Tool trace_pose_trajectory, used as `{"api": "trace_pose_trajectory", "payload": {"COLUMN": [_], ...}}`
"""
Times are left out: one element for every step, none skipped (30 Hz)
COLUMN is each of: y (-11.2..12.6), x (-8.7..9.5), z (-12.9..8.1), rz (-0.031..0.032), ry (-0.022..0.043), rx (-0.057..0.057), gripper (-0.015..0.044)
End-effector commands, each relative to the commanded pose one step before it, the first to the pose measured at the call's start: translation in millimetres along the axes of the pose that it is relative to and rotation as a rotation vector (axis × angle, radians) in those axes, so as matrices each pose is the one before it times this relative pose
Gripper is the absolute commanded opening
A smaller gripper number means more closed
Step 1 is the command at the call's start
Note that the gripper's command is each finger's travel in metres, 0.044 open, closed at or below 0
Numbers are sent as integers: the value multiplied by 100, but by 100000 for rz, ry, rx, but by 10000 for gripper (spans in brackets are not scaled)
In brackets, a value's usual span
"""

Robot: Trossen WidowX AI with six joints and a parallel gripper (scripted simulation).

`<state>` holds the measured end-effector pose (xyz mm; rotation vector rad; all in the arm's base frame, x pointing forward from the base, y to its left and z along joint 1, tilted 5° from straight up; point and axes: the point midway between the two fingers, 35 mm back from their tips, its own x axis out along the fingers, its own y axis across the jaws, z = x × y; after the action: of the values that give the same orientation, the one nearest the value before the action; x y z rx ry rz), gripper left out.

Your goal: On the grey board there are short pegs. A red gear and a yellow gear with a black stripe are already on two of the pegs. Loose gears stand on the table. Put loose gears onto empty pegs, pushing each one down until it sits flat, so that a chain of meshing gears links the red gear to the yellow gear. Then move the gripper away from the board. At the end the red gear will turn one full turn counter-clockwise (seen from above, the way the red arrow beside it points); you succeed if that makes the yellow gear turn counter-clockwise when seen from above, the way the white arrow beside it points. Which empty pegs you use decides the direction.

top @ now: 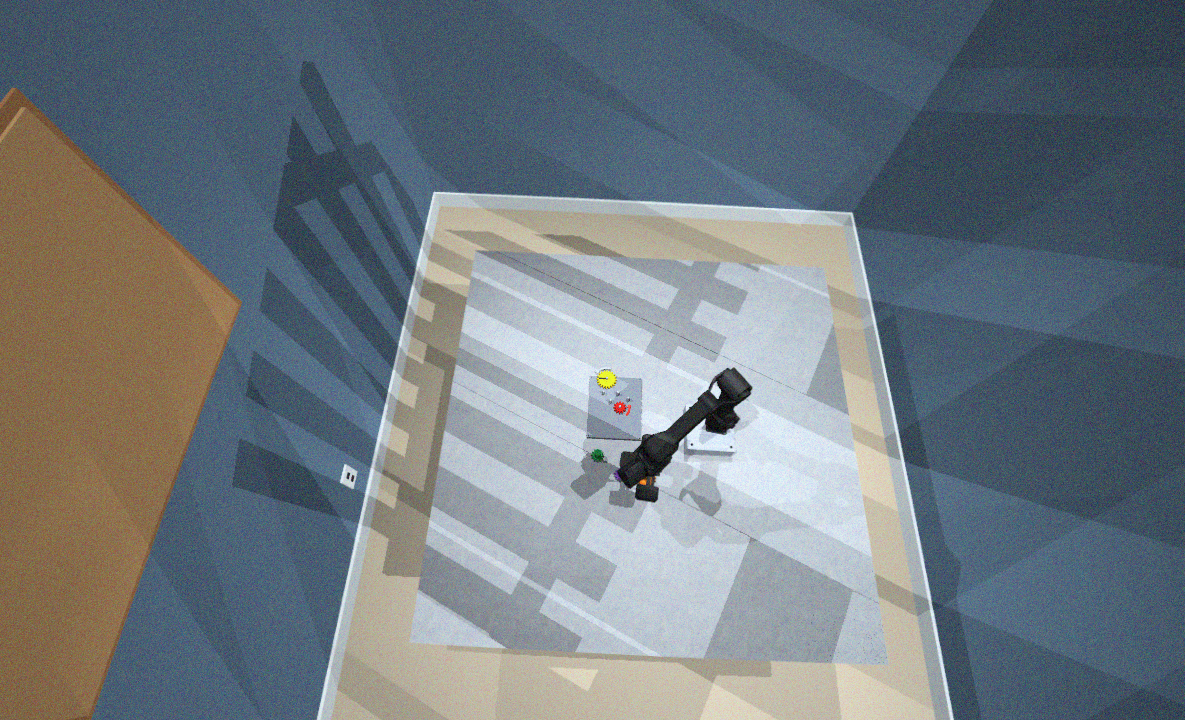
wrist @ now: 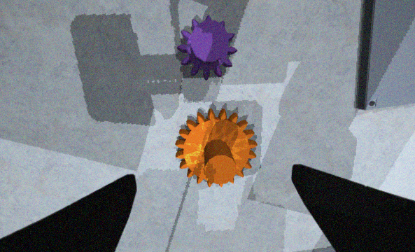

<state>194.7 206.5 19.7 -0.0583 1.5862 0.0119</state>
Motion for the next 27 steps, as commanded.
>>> {"api": "trace_pose_trajectory", "payload": {"y": [-346, -2, -3, -3, -4, -5, -5, -6, -7, -6, -4, -1, 0, 0, 0, 0, 0, 0, 0, 0, 0, 0, 0, 0, 0, 0, 0], "x": [928, 162, 162, 161, 161, 161, 160, 160, 159, 127, 76, 25, 0, 0, 0, 0, 0, 0, 0, 0, 0, 0, 0, 0, 0, 0, 0], "z": [-246, 0, 0, -1, -2, -3, -3, -4, -5, -4, -3, -1, 0, 0, 0, 0, 0, 0, 0, 0, 0, 0, 0, 0, 0, 0, 0], "rz": [-1436, -1, -1, -1, -1, -1, -2, -2, -2, -1, -1, 0, 0, 0, 0, 0, 0, 0, 0, 0, 0, 0, 0, 0, 0, 0, 0], "ry": [879, 1, 1, 1, 1, 1, 1, 1, 1, 1, 1, 0, 0, 0, 0, 0, 0, 0, 0, 0, 0, 0, 0, 0, 0, 0, 0], "rx": [262, 0, 0, 0, 0, 0, 0, 0, 0, 0, 0, 0, 0, 0, 0, 0, 0, 0, 0, 0, 0, 0, 0, 0, 0, 0, 0], "gripper": [440, 440, 440, 440, 440, 440, 440, 440, 440, 440, 440, 440, 440, 440, 440, 440, 440, 440, 440, 414, 387, 361, 335, 309, 282, 256, 230]}}
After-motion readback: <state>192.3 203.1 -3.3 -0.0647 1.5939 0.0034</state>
